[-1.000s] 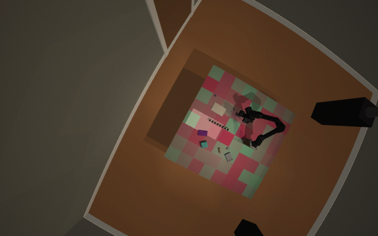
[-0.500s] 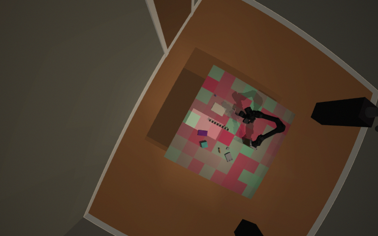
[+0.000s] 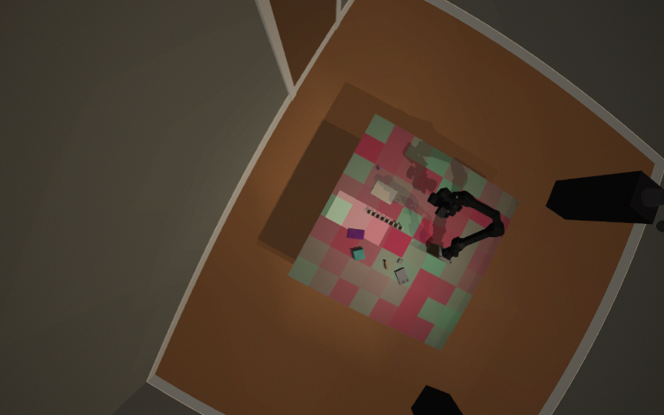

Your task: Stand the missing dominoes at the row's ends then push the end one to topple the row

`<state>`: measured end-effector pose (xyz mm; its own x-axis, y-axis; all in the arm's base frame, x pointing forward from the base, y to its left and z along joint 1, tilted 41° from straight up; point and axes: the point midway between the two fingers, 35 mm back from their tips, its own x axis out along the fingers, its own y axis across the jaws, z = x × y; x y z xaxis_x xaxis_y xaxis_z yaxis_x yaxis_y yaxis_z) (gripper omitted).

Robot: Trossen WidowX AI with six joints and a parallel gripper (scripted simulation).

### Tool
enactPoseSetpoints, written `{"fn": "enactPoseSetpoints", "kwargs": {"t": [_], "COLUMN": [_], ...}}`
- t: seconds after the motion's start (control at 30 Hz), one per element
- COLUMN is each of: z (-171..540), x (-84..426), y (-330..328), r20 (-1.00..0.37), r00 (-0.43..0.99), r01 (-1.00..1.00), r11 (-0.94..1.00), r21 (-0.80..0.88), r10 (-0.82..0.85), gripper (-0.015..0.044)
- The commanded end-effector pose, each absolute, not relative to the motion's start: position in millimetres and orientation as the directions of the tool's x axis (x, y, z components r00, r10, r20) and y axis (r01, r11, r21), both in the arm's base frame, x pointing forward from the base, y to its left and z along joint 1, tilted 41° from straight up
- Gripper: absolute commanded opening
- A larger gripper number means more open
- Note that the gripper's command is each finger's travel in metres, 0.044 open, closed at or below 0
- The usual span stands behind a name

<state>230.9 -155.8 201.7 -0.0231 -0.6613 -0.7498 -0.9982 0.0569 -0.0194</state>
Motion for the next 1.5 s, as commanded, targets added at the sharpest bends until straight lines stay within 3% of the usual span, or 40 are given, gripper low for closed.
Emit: {"fn": "enactPoseSetpoints", "kwargs": {"t": [0.0, 0.2, 0.47, 0.93, 1.33, 1.47], "z": [210, 181, 136, 94, 57, 56], "x": [229, 256, 282, 291, 286, 286], "y": [-152, -123, -74, -24, 19, 20], "r20": [-0.745, -0.763, -0.776, -0.773, -0.757, -0.757], "r00": [-0.02, -0.012, -0.012, -0.016, -0.016, -0.016], "r01": [-0.998, -0.935, -0.701, -0.358, -0.002, 0.009], "r11": [0.062, 0.277, 0.559, 0.725, 0.757, 0.757], "r21": [-0.029, -0.22, -0.444, -0.588, -0.653, -0.654], "r10": [-0.667, -0.646, -0.631, -0.635, -0.653, -0.654], "gripper": [0.0107, 0.0107, 0.0107, 0.0107, 0.0107, 0.0107]}}
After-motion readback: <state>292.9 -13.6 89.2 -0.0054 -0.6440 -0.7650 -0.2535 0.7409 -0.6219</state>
